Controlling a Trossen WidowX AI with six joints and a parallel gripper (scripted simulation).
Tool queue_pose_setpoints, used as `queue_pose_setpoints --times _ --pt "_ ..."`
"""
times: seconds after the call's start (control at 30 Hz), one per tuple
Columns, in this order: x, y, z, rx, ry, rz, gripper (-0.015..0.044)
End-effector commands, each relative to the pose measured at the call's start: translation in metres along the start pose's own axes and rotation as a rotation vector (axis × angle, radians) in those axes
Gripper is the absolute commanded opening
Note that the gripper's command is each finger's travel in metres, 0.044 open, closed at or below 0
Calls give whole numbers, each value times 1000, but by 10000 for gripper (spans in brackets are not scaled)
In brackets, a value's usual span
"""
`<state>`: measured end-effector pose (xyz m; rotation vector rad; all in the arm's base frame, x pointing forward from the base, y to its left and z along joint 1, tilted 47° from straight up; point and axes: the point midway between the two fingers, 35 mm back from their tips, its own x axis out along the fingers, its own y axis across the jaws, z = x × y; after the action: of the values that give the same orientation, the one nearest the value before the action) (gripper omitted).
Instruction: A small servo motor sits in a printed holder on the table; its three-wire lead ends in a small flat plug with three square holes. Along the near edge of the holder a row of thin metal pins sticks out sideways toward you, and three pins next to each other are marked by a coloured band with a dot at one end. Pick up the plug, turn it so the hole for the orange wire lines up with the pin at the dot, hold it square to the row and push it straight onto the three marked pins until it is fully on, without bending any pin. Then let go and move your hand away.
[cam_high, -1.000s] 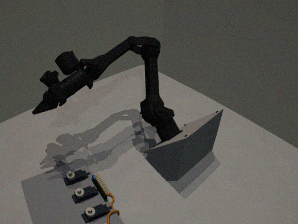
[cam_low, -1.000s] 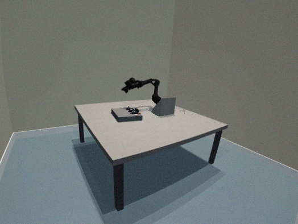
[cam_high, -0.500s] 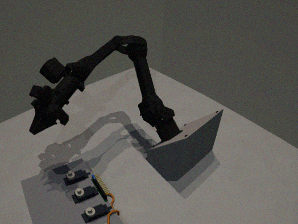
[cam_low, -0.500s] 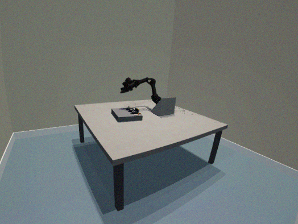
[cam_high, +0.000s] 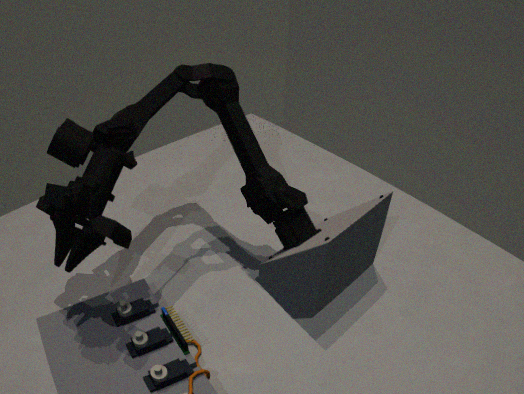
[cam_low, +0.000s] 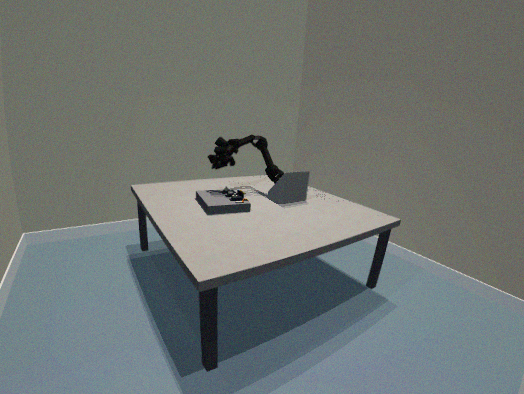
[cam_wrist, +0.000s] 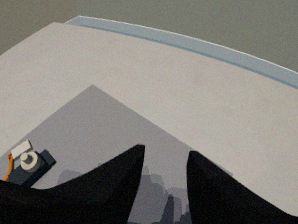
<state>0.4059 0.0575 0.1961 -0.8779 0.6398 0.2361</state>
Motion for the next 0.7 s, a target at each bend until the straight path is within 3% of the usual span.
queue_pose_setpoints --times 0.0,0.67 --pt "11 10 2 -111 51 37 115" --pt "57 71 -2 -648 257 267 115"
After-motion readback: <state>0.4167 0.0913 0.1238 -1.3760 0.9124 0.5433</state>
